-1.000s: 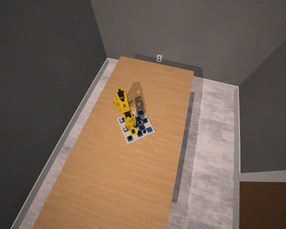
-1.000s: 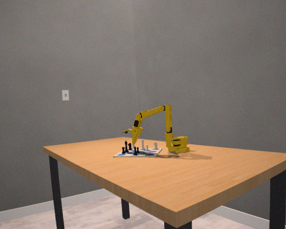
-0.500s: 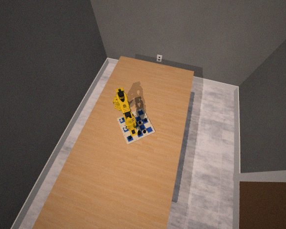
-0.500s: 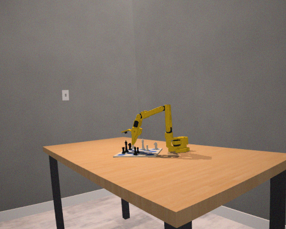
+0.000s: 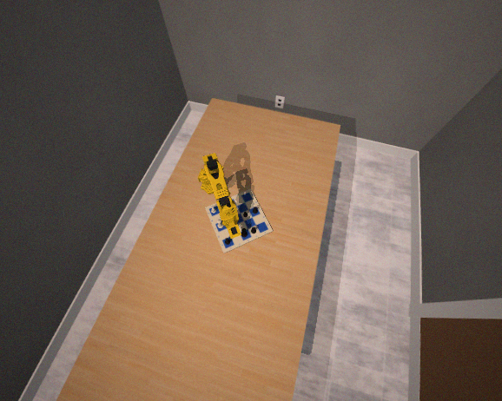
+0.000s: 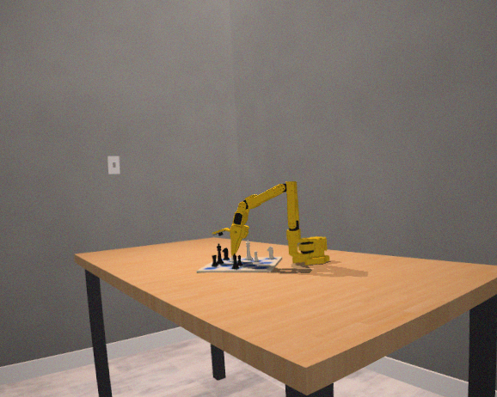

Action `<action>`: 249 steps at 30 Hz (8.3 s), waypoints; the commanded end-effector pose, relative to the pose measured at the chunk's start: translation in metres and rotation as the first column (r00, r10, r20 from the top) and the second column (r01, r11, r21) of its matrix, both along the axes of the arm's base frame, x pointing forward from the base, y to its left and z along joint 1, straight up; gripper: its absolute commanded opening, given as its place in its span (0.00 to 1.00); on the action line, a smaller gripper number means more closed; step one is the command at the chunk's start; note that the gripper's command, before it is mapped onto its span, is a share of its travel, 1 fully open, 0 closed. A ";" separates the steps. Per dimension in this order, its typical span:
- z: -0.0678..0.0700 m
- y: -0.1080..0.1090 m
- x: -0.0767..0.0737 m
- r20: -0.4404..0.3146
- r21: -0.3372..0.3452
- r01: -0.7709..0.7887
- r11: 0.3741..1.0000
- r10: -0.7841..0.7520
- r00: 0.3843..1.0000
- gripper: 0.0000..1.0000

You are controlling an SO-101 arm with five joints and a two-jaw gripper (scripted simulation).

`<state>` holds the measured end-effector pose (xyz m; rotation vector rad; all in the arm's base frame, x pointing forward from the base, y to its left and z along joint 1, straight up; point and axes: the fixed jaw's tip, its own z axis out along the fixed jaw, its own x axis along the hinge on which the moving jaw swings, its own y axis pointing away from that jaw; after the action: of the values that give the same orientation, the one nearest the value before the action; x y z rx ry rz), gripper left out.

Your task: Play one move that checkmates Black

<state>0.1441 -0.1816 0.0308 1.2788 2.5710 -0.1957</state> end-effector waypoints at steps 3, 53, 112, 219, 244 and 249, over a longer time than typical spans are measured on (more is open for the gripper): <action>-0.006 0.003 -0.001 -0.006 0.007 -0.008 1.000 0.008 1.000 0.00; -0.003 0.004 -0.003 -0.006 0.007 -0.005 1.000 0.005 1.000 0.09; 0.040 0.008 0.001 -0.001 0.010 -0.006 1.000 0.006 1.000 0.12; 0.073 0.333 -0.013 -0.013 0.005 -0.979 -0.205 0.979 -0.205 0.40; 0.073 0.333 -0.013 -0.013 0.005 -0.979 -0.205 0.979 -0.205 0.40; 0.073 0.333 -0.013 -0.013 0.005 -0.979 -0.205 0.979 -0.205 0.40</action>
<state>0.1348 0.1531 0.1046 -1.1804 2.6099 0.1588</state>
